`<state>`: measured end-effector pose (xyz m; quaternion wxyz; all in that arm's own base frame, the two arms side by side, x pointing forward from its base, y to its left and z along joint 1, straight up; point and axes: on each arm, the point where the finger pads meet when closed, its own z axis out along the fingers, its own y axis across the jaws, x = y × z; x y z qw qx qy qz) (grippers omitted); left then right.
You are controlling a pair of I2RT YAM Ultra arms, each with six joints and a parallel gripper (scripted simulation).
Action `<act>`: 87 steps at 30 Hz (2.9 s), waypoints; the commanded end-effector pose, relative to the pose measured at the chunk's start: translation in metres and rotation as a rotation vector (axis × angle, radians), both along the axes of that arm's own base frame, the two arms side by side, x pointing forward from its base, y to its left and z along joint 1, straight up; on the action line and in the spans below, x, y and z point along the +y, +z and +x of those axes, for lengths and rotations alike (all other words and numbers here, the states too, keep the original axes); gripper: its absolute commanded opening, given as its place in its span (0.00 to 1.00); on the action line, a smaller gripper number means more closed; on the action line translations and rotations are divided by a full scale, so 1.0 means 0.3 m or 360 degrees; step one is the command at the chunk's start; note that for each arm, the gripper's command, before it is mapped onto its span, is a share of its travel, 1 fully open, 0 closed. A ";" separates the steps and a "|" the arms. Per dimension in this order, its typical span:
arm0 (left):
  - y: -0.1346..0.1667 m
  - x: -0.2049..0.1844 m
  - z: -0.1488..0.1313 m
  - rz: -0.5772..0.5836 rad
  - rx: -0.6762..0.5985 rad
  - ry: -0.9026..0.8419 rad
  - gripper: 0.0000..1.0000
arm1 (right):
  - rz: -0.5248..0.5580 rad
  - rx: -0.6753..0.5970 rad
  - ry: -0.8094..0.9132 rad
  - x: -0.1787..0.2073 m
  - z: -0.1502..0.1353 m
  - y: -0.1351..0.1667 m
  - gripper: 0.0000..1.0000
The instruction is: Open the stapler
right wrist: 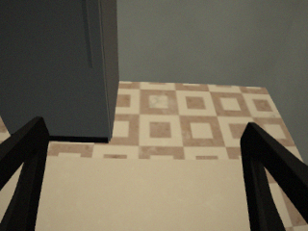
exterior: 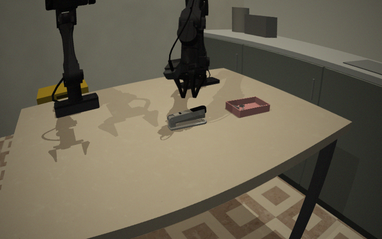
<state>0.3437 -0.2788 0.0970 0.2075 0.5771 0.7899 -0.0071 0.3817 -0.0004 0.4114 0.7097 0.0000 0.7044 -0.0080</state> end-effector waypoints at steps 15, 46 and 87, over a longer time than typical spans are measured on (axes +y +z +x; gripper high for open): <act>-0.046 0.007 -0.050 0.0517 0.0409 -0.0723 0.46 | 0.0018 -0.0001 0.0008 -0.003 -0.009 -0.009 1.00; -0.159 -0.022 -0.029 0.0524 0.0407 -0.0750 0.46 | 0.0018 -0.0001 0.0008 -0.003 -0.009 -0.009 1.00; -0.214 -0.013 -0.021 0.0526 0.0411 -0.0748 0.00 | 0.0018 -0.0005 0.0018 0.005 -0.003 -0.001 1.00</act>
